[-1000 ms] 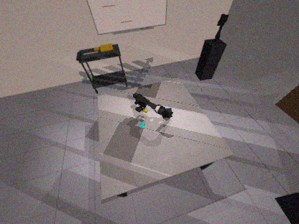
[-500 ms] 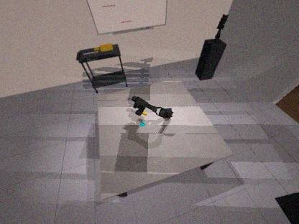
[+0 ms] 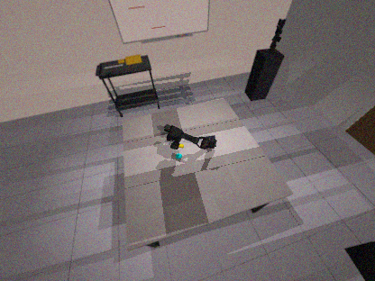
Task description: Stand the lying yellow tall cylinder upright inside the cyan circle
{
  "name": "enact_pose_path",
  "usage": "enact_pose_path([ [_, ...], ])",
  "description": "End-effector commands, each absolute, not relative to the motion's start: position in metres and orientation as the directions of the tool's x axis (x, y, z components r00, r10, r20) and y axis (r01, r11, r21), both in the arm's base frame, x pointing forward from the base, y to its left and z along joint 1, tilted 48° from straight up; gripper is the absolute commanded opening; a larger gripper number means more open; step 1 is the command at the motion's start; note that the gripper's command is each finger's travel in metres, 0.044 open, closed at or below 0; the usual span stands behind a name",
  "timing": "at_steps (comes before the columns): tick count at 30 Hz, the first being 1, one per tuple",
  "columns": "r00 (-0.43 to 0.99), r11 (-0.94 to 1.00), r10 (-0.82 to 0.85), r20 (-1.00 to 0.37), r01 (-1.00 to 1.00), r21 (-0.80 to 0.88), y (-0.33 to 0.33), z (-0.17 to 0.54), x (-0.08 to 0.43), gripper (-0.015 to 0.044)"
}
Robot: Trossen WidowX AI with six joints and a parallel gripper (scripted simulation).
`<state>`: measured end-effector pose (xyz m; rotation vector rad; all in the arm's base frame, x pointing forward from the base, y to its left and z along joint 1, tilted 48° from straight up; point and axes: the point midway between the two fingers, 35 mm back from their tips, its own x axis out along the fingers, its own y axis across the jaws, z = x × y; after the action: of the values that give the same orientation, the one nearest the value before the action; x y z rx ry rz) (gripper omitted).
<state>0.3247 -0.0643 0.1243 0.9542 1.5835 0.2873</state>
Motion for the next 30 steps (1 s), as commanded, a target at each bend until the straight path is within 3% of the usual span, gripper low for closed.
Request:
enact_pose_path([
  [1, 0.05, 0.644, 0.712, -0.7, 0.352, 0.679, -0.055, 0.136, 0.328, 0.0105],
  [30, 0.095, 0.716, 0.641, -0.761, 0.284, 0.638, -0.043, 0.134, 0.328, 0.0105],
])
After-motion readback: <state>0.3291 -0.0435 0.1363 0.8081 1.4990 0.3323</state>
